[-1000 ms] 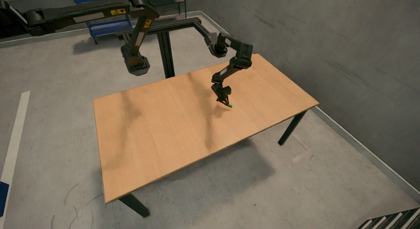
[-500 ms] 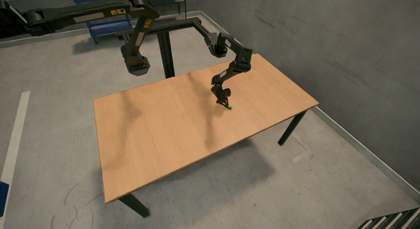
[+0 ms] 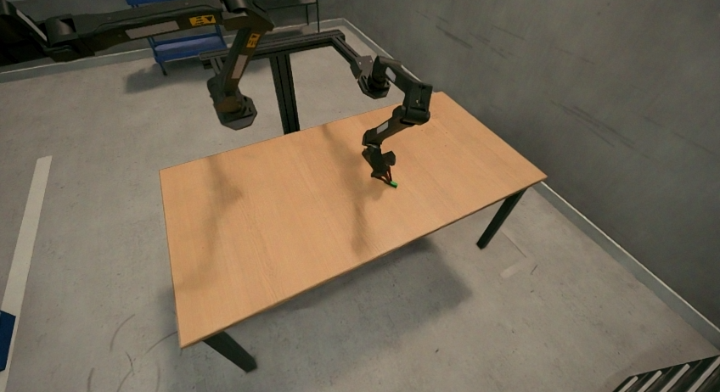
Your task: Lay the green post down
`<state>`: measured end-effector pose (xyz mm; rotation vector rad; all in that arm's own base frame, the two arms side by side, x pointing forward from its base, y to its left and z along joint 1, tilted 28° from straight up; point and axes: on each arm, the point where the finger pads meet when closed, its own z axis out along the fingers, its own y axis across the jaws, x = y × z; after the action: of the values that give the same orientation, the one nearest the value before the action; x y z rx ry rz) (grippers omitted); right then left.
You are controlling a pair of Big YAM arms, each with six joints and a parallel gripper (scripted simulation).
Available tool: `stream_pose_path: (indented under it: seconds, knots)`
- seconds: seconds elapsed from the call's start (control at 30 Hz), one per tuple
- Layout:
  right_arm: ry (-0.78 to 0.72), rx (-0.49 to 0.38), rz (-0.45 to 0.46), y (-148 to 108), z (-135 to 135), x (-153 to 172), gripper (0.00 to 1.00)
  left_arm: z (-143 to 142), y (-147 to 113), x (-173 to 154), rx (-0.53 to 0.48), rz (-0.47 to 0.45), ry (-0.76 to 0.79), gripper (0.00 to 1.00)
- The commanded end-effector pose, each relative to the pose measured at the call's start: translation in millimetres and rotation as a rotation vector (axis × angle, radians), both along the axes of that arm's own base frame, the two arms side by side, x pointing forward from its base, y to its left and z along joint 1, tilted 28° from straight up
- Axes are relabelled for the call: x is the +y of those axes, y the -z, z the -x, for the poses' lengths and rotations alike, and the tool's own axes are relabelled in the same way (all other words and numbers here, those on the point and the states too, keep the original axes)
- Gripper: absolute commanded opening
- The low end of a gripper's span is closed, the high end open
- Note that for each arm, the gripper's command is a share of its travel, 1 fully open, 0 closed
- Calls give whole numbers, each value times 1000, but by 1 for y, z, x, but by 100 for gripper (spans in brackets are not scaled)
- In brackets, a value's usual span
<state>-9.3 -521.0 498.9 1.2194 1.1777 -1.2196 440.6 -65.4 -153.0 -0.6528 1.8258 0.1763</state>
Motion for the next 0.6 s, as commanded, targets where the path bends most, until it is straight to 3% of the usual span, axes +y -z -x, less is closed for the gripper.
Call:
stream_pose_path:
  seconds: [0.0,0.57]
  knots:
    - [6,16,58,-39,4,5,100,-3,-3,3,-14,2,-4,13]
    - [6,16,58,-39,4,5,100,-4,-4,3,-18,4,-5,13]
